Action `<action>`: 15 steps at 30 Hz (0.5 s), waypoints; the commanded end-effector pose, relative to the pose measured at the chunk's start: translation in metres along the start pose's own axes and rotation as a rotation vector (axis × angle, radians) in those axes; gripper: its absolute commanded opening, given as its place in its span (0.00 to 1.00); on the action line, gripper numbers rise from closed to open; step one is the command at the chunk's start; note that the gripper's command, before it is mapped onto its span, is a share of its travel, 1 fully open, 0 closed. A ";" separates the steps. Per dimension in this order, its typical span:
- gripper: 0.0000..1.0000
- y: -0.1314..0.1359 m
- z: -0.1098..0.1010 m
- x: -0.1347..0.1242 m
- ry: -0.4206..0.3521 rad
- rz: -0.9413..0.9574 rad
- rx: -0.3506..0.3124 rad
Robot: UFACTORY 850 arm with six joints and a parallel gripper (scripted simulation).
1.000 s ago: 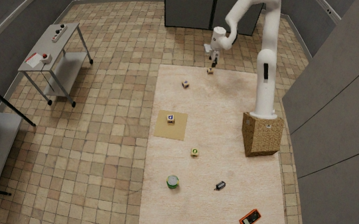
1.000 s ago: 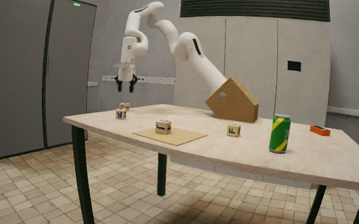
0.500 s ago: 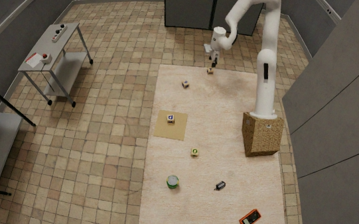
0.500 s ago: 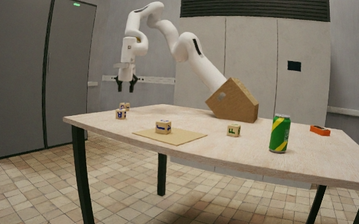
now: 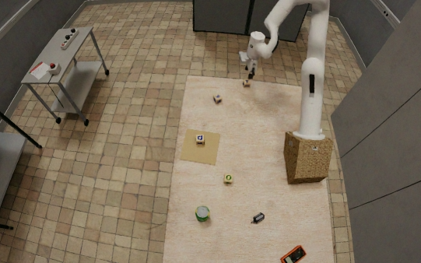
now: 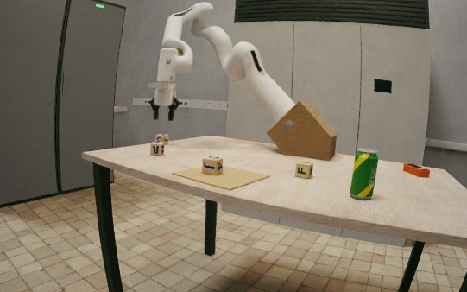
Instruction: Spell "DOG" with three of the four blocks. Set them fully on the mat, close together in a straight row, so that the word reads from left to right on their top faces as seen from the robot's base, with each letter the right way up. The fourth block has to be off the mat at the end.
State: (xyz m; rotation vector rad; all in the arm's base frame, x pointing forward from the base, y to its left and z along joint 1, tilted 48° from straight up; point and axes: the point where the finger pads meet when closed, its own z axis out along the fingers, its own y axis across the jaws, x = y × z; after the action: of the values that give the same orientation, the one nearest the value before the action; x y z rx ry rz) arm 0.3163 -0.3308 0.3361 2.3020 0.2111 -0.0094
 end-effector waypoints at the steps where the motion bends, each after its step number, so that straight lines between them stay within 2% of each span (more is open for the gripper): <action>1: 0.87 0.000 0.000 0.000 0.001 0.000 -0.001; 15: 0.87 0.000 0.003 0.000 0.001 0.001 -0.001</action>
State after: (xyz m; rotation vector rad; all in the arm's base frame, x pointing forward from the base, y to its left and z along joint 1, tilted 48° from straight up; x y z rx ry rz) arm 0.3165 -0.3323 0.3347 2.3018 0.2110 -0.0093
